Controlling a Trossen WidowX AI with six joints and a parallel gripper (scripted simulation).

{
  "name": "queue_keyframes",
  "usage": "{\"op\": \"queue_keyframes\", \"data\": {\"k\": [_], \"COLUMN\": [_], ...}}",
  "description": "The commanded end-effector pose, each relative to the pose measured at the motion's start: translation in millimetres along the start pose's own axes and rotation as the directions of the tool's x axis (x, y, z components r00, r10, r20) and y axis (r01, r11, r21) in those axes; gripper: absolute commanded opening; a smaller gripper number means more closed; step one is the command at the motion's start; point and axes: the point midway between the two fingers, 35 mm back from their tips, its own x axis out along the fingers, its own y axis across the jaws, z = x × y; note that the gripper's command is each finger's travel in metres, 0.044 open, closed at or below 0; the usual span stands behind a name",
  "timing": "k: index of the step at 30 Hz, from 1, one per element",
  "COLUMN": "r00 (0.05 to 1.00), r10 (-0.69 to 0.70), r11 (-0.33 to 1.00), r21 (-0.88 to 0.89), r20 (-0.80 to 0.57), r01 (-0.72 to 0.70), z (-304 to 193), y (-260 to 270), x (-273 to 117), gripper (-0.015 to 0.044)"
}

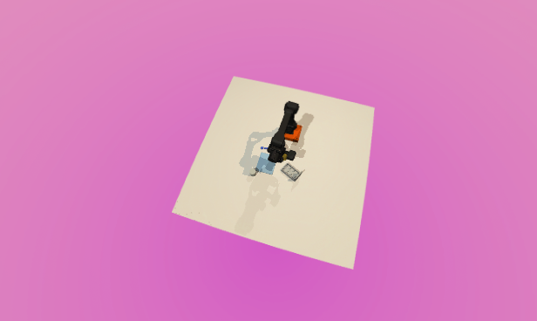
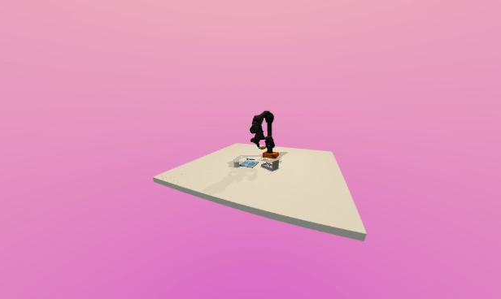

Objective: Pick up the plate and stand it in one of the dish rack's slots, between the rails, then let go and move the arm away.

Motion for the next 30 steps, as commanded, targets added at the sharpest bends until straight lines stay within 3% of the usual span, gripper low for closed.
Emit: {"op": "queue_keyframes", "data": {"k": [1, 14, 30], "r00": [0.997, 0.958, 0.849], "r10": [0.068, 0.268, 0.514], "r11": [0.993, 0.894, 0.643], "r21": [-0.094, -0.344, -0.602], "r20": [-0.031, -0.104, -0.12], "r01": [-0.071, -0.287, -0.474], "z": [0, -2, -3], "y": [0, -2, -2], "x": [10, 36, 57], "gripper": [0.0, 0.0, 0.0]}}
